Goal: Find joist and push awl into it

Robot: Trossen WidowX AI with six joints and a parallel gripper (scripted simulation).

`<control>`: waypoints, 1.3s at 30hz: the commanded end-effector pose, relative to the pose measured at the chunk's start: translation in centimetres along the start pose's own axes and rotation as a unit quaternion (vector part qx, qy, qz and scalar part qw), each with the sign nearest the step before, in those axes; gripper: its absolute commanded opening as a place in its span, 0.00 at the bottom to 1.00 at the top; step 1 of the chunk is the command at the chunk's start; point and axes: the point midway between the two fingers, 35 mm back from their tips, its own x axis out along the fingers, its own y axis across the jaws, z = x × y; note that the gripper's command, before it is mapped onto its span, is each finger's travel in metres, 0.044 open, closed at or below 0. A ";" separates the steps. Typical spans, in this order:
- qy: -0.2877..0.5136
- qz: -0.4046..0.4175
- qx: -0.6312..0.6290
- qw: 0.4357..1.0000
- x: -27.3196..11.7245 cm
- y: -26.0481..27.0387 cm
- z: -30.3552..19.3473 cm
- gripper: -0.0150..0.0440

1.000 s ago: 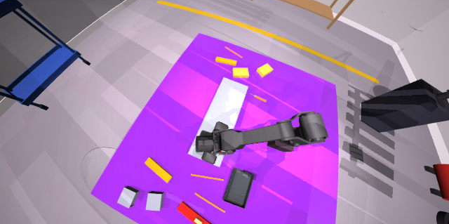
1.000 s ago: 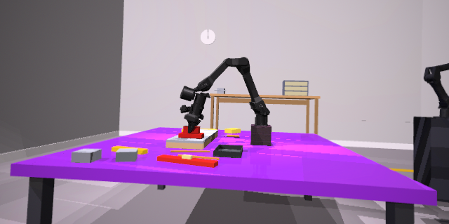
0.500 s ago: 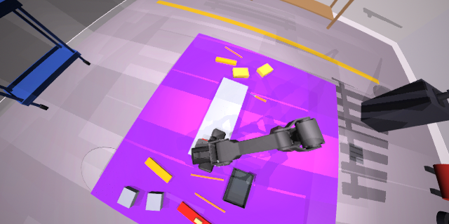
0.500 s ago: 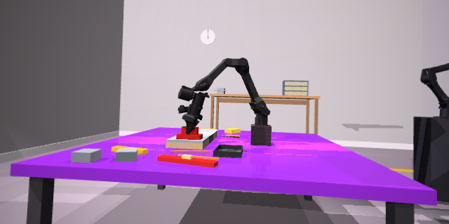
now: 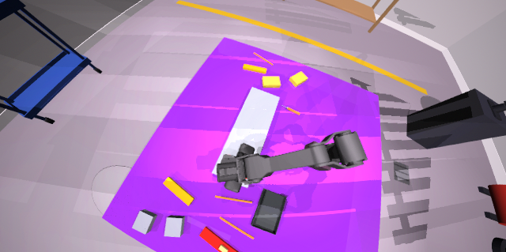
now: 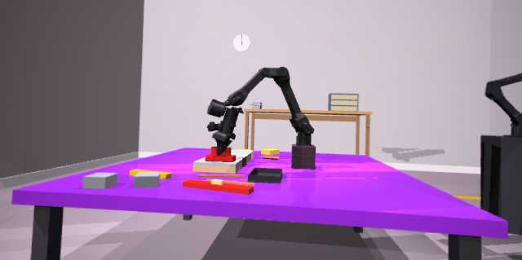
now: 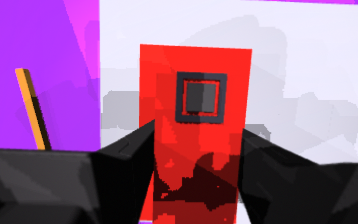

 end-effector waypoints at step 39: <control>0.002 -0.008 0.000 1.000 0.0 -13.4 -0.1 0.25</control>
